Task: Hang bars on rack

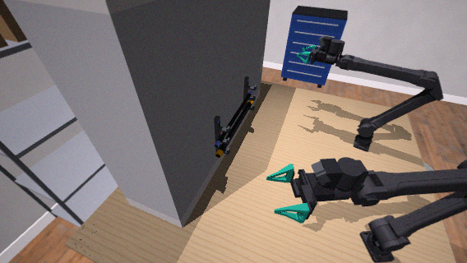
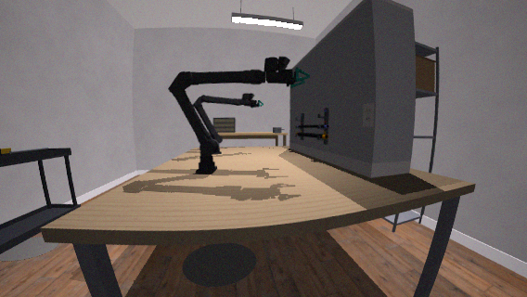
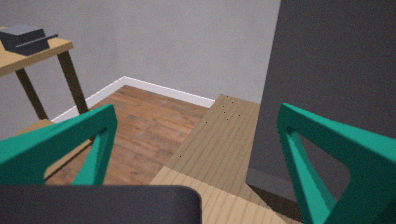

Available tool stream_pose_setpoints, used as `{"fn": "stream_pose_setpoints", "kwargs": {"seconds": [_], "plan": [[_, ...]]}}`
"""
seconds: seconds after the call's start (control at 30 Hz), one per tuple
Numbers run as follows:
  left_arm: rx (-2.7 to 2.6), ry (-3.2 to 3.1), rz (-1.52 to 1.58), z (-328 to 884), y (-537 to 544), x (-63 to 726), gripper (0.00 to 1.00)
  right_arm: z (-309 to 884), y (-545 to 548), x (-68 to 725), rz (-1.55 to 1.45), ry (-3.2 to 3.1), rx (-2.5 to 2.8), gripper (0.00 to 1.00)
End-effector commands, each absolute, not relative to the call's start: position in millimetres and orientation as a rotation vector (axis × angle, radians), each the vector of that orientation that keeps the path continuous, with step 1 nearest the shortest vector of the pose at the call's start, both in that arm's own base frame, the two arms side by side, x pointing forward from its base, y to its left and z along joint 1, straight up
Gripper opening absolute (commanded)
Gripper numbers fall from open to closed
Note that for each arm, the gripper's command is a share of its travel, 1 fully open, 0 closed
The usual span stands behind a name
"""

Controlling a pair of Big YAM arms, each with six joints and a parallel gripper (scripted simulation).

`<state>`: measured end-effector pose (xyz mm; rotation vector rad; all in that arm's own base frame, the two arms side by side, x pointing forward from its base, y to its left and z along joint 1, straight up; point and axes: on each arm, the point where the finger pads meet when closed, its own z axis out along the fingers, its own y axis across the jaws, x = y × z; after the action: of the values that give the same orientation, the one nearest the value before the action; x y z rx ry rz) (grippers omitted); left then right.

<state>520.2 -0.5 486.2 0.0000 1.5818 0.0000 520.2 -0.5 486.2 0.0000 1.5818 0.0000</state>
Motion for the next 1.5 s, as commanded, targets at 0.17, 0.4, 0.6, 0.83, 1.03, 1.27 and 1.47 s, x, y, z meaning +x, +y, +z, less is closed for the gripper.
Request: {"fn": "stream_pose_setpoints", "kwargs": {"seconds": [0.17,0.4,0.6,0.83,1.03,1.27,1.47], "plan": [[0.0,1.571,0.0,492,0,519,1.0,492,0,519,0.0,1.571,0.0,1.0],[0.0,1.571,0.0,492,0,519,1.0,492,0,519,0.0,1.571,0.0,1.0],[0.023,1.576,0.014,483,-8,519,1.0,483,4,520,-0.018,1.58,-0.021,1.0],[0.104,1.554,0.064,471,-33,515,1.0,471,20,521,-0.079,1.571,-0.093,1.0],[0.173,1.534,0.106,460,-54,512,1.0,460,33,521,-0.132,1.561,-0.155,1.0],[0.233,1.514,0.144,451,-72,509,1.0,451,45,521,-0.178,1.552,-0.209,1.0],[0.306,1.489,0.188,441,-93,505,1.0,441,58,522,-0.233,1.539,-0.274,1.0]]}}
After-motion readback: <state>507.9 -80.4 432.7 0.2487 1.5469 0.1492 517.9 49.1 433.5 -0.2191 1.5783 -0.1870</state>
